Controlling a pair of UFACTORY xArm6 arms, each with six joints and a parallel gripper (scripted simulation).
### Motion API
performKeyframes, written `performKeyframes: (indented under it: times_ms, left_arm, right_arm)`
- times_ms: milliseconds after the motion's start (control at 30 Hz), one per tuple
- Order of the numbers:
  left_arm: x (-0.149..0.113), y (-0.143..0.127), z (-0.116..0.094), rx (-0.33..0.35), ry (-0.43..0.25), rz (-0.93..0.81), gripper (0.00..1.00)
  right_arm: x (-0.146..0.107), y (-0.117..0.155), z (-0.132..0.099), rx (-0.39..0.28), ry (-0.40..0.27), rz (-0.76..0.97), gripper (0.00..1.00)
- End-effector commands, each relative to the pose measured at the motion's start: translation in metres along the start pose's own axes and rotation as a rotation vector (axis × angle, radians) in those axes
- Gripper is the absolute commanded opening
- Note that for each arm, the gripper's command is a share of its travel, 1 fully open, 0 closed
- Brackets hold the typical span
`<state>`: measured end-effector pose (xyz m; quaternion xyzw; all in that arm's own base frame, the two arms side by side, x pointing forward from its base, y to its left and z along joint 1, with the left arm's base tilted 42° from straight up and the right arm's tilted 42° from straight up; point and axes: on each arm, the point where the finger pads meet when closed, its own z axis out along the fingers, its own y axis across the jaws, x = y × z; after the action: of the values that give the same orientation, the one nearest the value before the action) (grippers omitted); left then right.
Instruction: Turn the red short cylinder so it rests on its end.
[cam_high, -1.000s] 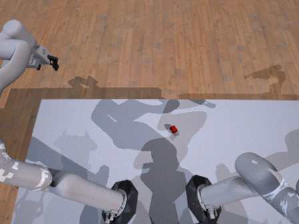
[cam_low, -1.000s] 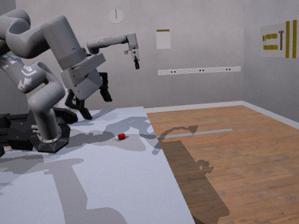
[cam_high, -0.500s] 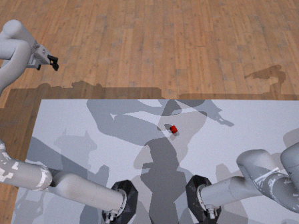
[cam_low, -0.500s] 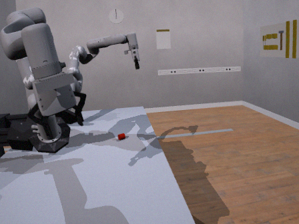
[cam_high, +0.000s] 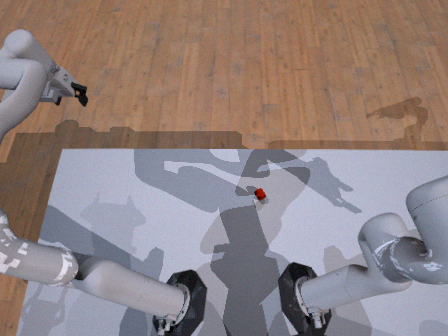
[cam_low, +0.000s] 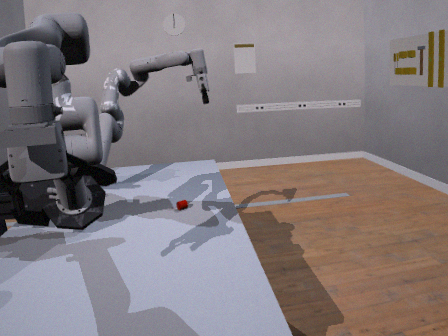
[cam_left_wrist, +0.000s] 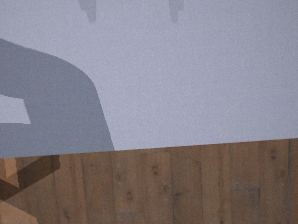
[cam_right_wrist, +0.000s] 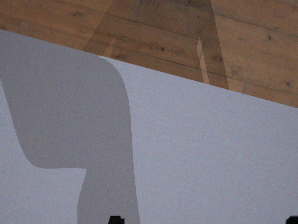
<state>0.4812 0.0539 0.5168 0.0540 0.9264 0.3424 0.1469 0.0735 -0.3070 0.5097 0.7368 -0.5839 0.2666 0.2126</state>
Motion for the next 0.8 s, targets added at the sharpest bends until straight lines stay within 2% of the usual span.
performKeyframes:
  times_ms: [0, 300, 767]
  left_arm:
    - [0.000, 0.000, -0.001, 0.000, -0.003, -0.001, 1.00]
    - [0.000, 0.000, -0.001, 0.000, -0.003, -0.001, 1.00]
    - [0.000, 0.000, -0.001, 0.000, -0.003, -0.001, 1.00]
  right_arm:
    - [0.001, 0.027, -0.002, -0.051, 0.005, 0.063, 1.00]
    - [-0.003, 0.067, -0.006, -0.132, 0.005, 0.161, 1.00]
    - [-0.009, 0.095, -0.010, -0.190, 0.005, 0.230, 1.00]
